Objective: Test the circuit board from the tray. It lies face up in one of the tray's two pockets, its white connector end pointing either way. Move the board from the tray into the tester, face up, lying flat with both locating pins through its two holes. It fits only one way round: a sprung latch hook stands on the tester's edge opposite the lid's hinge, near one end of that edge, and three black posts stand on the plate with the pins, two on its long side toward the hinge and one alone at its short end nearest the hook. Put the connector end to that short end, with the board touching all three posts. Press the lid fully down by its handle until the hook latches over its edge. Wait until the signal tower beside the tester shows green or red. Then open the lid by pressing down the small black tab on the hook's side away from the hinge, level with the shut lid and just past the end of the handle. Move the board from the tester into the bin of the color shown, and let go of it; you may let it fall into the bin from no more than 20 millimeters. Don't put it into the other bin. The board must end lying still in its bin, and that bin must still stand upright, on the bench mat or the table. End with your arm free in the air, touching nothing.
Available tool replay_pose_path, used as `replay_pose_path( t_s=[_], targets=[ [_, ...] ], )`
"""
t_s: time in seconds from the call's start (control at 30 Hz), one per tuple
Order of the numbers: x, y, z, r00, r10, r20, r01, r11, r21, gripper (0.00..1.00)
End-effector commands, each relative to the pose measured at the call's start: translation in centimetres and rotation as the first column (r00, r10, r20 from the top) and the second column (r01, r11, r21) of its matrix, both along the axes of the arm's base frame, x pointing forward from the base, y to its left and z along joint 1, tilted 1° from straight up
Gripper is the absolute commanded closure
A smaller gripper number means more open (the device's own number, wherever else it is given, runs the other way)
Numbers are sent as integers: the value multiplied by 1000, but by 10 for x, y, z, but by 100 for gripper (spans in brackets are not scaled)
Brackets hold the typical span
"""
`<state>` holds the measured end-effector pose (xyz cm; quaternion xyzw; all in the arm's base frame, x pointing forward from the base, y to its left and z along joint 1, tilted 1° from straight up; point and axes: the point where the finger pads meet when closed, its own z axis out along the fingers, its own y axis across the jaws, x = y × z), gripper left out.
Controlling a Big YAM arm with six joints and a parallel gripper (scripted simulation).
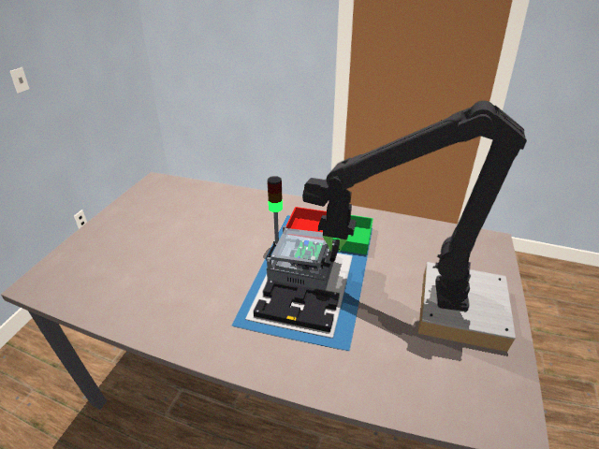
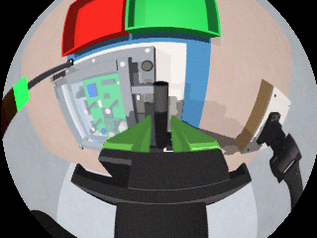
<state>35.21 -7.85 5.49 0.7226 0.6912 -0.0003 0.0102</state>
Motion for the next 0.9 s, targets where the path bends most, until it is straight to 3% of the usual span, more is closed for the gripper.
replay_pose_path(
  t_s=[0.0,0.87],
  targets=[
    [4,2,-8,1000,11,7,-11,1000,-1,74],
    [5,1,-11,1000,11,15,-11,1000,-3,74]
  ],
)
